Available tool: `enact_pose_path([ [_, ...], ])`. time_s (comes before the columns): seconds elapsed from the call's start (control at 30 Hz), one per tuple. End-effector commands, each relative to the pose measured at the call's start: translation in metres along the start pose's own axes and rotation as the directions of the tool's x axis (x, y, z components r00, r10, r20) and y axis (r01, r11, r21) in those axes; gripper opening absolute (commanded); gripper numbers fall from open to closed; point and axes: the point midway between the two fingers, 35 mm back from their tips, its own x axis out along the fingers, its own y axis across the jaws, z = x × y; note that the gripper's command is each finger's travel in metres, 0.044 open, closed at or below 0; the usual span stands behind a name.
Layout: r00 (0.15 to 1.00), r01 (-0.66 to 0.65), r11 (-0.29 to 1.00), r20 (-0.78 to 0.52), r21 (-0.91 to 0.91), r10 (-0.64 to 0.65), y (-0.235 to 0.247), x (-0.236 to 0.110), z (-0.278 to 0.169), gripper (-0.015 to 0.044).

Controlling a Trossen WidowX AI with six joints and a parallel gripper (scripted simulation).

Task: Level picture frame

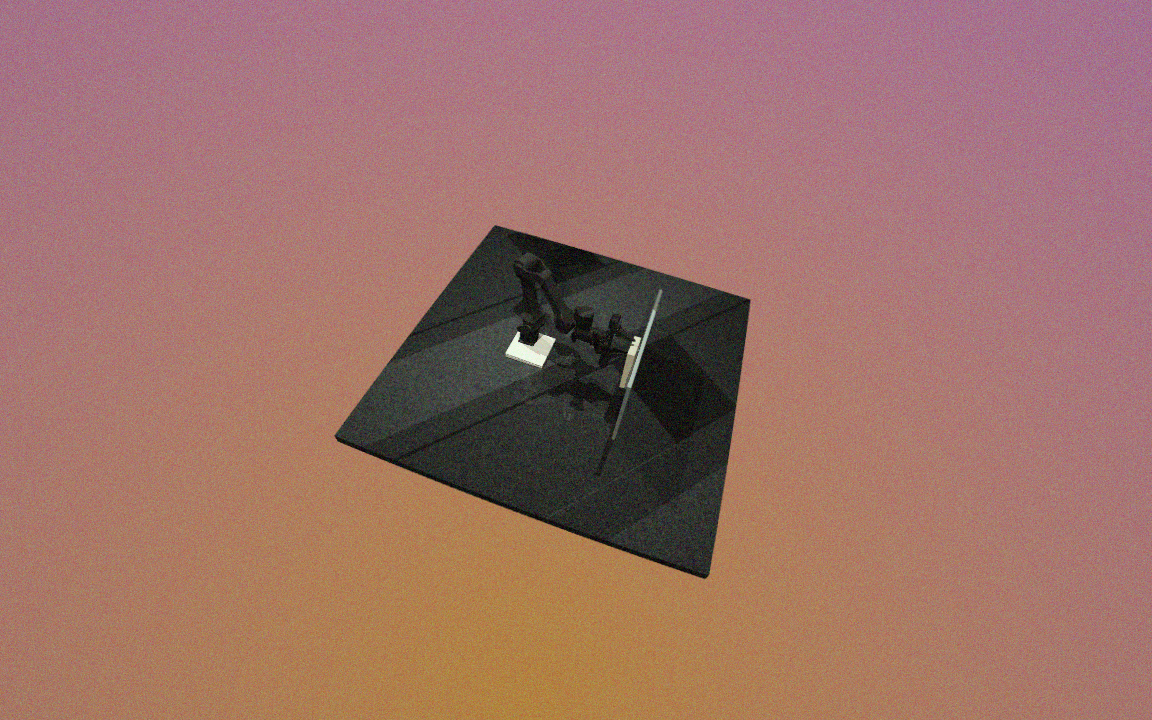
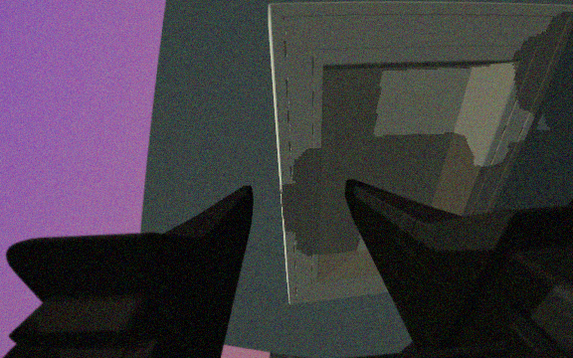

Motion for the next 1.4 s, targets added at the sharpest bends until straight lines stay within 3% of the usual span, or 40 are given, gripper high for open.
enact_pose_path([
  [0.0, 1.000, 0.002, 1.000, 0.002, -0.004, -0.002, -0.0008, 0.0004, 0.0002, 0.0260],
  [0.7, 1.000, 0.002, 1.000, 0.002, -0.004, -0.002, -0.0013, 0.0007, 0.0004, 0.0260],
  [0.93, 1.000, 0.002, 1.000, 0.002, -0.004, -0.002, -0.0013, 0.0007, 0.0004, 0.0076],
  [1.23, 1.000, 0.002, 1.000, 0.002, -0.004, -0.002, -0.0013, 0.0007, 0.0004, 0.0000],
  [1.37, 1.000, 0.002, 1.000, 0.002, -0.004, -0.002, -0.0013, 0.0007, 0.0004, 0.0000],
])
